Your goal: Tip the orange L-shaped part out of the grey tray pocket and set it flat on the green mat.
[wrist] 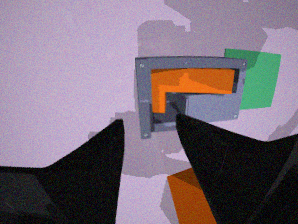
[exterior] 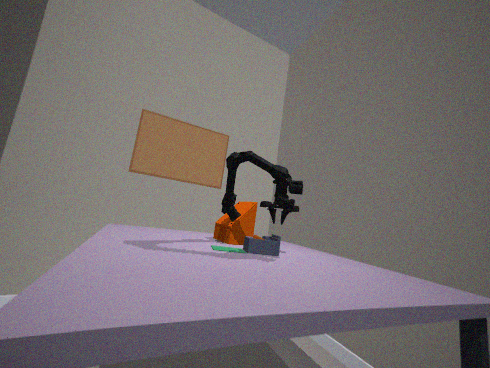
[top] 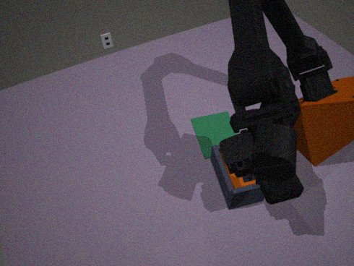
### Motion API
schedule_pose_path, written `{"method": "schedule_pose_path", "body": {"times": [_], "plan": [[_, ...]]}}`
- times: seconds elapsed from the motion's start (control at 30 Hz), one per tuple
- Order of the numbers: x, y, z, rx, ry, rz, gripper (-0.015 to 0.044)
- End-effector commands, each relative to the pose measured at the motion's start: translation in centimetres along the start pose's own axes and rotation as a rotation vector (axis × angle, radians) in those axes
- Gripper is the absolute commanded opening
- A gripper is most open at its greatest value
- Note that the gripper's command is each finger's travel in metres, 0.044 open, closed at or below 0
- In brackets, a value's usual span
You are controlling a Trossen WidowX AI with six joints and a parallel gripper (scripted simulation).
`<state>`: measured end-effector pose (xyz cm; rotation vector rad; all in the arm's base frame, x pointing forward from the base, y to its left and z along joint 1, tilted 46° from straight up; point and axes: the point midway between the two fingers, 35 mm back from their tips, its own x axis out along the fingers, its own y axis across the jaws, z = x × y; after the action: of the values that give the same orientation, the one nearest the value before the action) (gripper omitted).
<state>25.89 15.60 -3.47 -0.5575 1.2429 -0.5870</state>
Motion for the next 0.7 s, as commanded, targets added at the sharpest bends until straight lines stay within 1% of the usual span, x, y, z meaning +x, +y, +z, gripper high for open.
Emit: {"method": "schedule_pose_path", "body": {"times": [0.0, 0.17, 0.23, 0.33, 0.4, 0.67], "plan": [[0.0, 0.0, 0.0, -0.002, -0.001, 0.0, 0.018], [0.3, 0.0, 0.0, 0.0, 0.0, 0.0, 0.018], [1.8, 0.0, 0.1, 0.001, 0.002, 0.0, 0.018], [5.4, -0.2, 0.0, 0.005, 0.006, -0.004, 0.018], [7.0, -0.4, -0.1, 0.006, 0.008, -0.007, 0.018], [7.2, -0.4, -0.1, 0.007, 0.009, -0.008, 0.018]]}}
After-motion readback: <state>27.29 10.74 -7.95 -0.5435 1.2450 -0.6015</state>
